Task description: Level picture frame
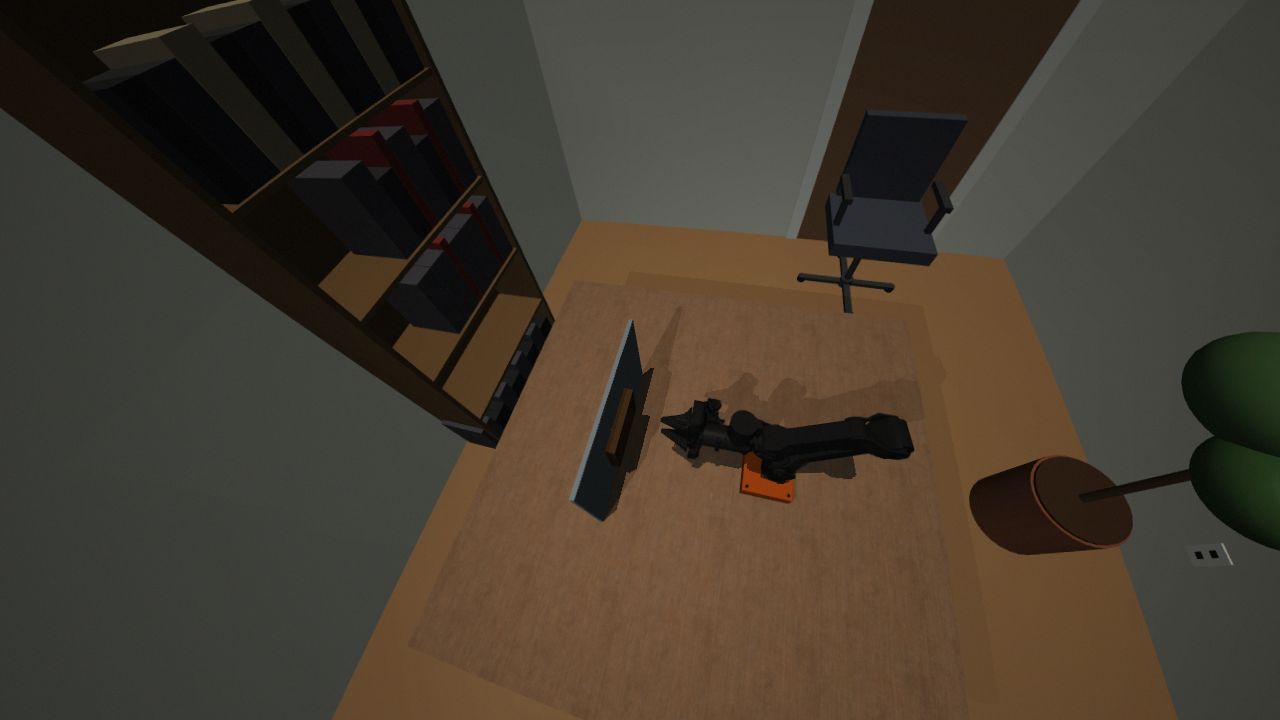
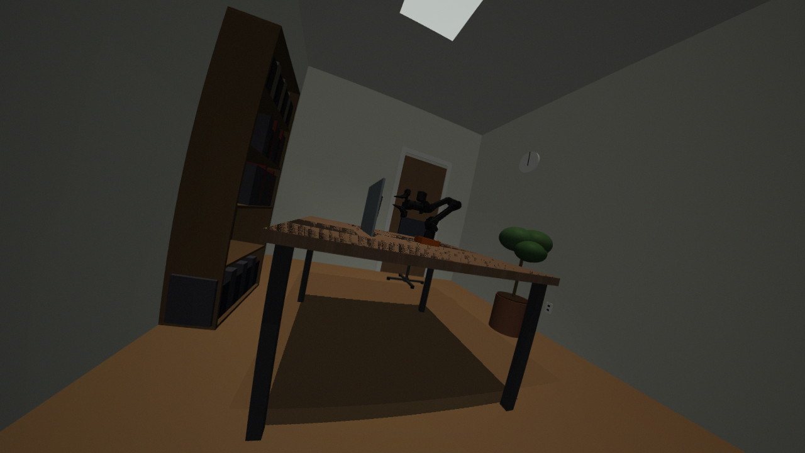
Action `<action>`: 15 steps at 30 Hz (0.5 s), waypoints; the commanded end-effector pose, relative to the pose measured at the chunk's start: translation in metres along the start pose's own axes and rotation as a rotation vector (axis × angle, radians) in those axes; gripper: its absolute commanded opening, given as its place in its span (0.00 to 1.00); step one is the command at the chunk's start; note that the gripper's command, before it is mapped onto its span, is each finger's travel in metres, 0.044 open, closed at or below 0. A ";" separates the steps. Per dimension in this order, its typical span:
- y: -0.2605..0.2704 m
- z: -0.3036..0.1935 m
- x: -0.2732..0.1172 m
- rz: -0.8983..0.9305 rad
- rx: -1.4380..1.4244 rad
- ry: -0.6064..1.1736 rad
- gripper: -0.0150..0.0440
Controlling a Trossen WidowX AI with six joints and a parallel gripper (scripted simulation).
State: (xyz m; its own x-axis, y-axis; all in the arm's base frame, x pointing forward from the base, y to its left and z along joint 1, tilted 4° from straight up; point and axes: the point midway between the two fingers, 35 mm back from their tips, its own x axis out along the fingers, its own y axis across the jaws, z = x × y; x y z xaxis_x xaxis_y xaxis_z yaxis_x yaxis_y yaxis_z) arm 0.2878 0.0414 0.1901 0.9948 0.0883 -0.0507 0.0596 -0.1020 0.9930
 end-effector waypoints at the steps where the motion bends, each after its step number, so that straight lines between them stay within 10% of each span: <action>1: 0.016 0.002 -0.017 0.010 0.004 0.002 0.69; 15: 0.030 0.009 -0.080 0.002 0.013 0.000 0.69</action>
State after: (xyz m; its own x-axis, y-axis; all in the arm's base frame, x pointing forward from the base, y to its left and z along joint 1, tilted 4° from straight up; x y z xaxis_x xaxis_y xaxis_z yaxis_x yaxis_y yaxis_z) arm 0.2202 0.0243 0.2241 0.9955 0.0858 -0.0394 0.0489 -0.1107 0.9927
